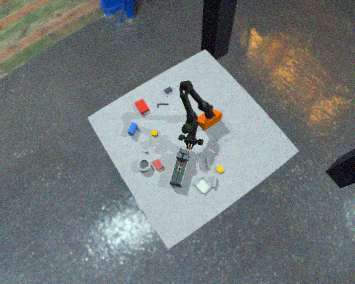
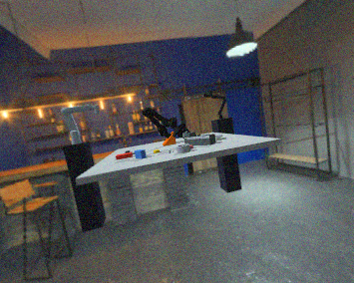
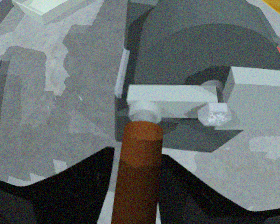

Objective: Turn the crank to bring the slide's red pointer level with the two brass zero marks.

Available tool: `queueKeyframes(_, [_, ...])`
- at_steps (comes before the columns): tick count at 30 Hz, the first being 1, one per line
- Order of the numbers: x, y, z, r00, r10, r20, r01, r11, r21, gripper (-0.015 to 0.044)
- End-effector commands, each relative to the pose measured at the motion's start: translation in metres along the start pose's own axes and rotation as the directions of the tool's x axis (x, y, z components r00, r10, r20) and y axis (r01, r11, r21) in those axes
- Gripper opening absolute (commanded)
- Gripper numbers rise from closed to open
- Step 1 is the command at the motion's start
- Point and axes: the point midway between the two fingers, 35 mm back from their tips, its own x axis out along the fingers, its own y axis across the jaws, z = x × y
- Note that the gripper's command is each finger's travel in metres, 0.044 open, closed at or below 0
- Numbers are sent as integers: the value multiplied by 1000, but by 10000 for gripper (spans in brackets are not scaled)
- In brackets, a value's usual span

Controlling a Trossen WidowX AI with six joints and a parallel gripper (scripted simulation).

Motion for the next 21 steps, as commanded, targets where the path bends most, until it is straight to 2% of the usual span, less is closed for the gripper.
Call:
queueKeyframes(1, [0, 0, 0, 1000, 0, 0, 0, 1000, 0, 210])
queueKeyframes(10, [0, 0, 0, 1000, 0, 0, 0, 1000, 0, 440])
queueKeyframes(21, [-33, 0, 34, 1000, 2, 1, -2, 1000, 1, 440])
